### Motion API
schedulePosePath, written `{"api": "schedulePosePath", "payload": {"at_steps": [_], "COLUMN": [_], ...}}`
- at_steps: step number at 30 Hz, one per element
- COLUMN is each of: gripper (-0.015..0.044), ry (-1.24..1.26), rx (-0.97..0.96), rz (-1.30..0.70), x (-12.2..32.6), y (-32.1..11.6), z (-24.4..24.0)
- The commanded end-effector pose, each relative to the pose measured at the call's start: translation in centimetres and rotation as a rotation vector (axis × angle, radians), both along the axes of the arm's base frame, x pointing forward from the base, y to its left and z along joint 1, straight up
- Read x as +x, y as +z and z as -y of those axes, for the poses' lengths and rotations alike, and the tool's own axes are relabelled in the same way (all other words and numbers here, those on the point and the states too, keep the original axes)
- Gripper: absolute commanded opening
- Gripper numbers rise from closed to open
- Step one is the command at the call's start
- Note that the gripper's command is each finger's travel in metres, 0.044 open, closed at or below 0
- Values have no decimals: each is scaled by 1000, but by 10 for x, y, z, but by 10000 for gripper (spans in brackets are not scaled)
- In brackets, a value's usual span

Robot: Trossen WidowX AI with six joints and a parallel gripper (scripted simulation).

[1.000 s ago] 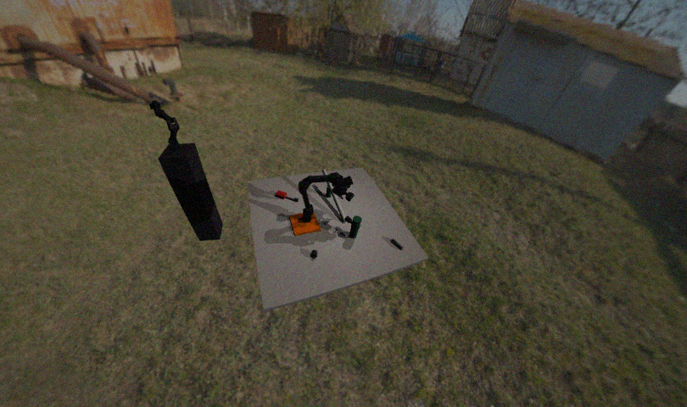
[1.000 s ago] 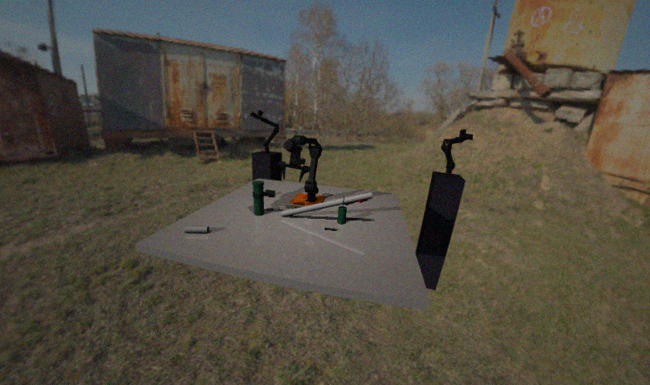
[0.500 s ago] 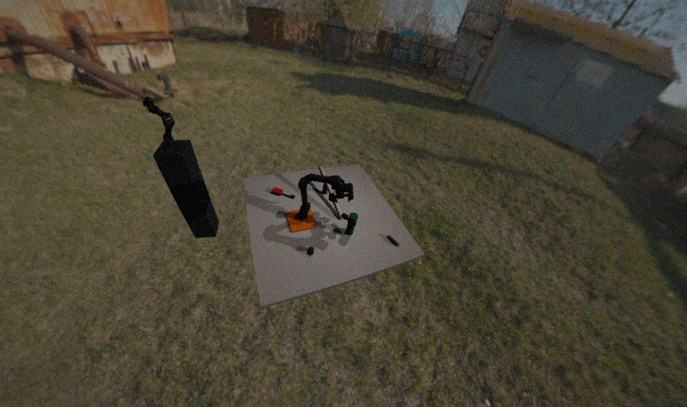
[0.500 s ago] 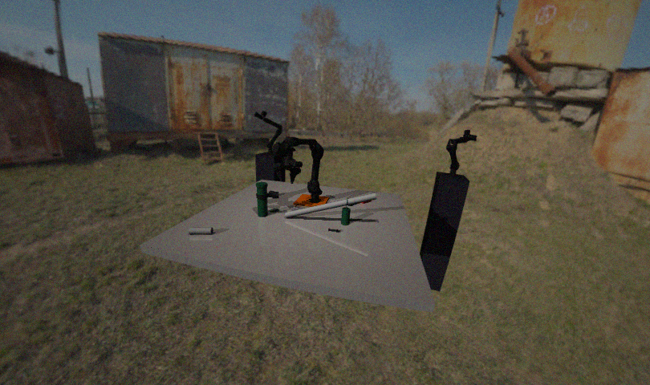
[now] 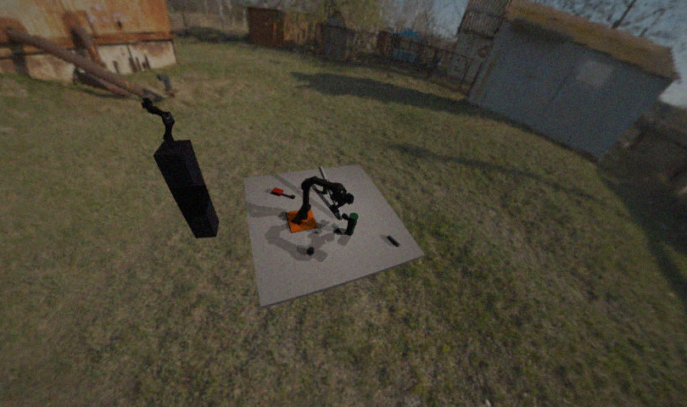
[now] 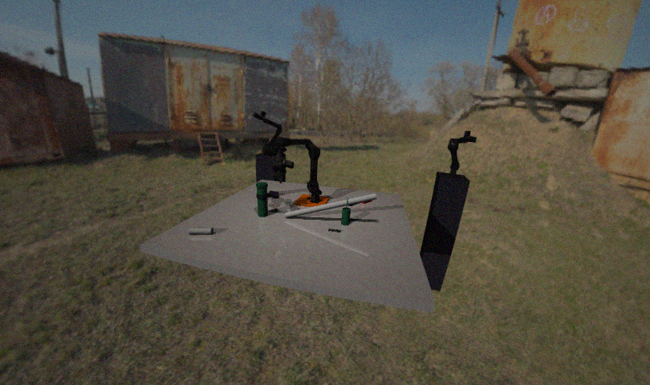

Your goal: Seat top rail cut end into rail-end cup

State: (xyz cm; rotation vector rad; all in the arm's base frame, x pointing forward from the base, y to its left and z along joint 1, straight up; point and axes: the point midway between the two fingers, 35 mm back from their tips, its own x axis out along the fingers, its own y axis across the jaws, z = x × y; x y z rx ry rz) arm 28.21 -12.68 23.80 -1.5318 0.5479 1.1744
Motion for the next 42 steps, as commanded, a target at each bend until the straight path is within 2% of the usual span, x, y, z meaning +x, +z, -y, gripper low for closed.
{"api": "schedulePosePath", "payload": {"at_steps": [1, 10, 17, 42], "gripper": [440, 440, 440, 440], "ry": [180, 180, 180, 180], "rx": [-58, -58, -59, -59], "rz": [78, 78, 78, 78], "x": [-5, -4, -4, 11], "y": [2, -3, -51, -80], "z": [19, 19, 20, 13]}}
